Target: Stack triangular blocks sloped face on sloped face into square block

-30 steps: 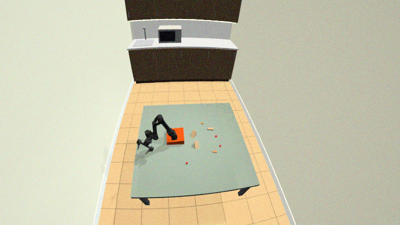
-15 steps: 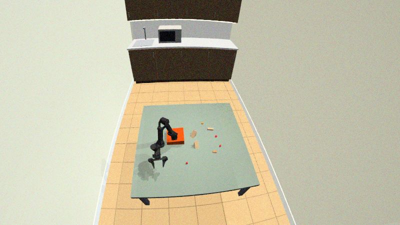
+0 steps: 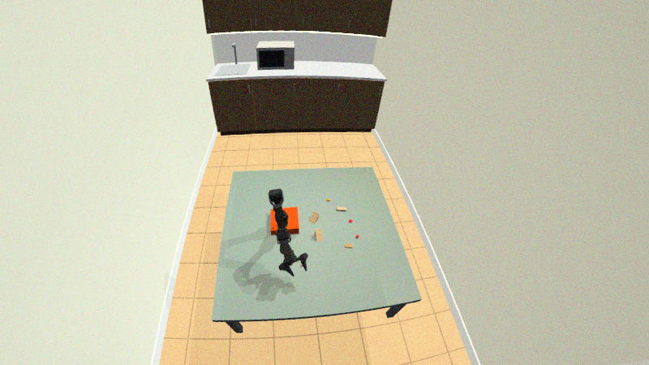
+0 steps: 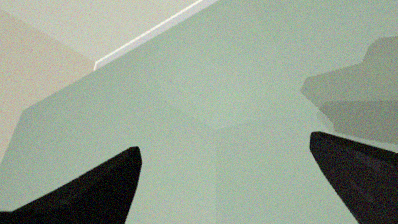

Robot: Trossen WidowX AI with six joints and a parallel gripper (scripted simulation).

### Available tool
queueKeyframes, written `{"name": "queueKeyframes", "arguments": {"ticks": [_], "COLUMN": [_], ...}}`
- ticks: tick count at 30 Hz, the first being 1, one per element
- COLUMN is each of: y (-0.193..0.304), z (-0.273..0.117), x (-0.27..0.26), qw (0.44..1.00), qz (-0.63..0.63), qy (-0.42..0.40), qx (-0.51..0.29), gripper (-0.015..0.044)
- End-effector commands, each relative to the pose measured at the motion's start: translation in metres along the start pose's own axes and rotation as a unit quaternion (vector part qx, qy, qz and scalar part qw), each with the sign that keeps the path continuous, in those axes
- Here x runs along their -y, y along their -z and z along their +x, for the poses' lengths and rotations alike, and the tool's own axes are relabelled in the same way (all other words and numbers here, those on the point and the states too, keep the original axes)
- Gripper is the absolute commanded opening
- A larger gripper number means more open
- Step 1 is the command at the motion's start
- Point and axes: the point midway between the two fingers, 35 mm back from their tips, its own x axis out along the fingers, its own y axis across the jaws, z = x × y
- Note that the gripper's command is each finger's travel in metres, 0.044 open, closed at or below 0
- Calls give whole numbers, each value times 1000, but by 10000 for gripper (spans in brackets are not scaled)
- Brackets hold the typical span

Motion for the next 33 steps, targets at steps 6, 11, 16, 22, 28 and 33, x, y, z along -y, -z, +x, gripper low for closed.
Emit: {"name": "queueKeyframes", "arguments": {"ticks": [6, 11, 16, 22, 28, 33], "y": [96, 159, 207, 253, 280, 285], "z": [1, -24, -58, -112, -170, -194], "x": [-101, -141, -166, -181, -184, -183], "qw": [987, 973, 959, 947, 943, 943], "qz": [28, 11, -16, -71, -139, -169], "qy": [21, 54, 103, 160, 194, 197], "qx": [-154, -226, -262, -268, -233, -209], "gripper": [440, 440, 440, 440, 440, 440]}}
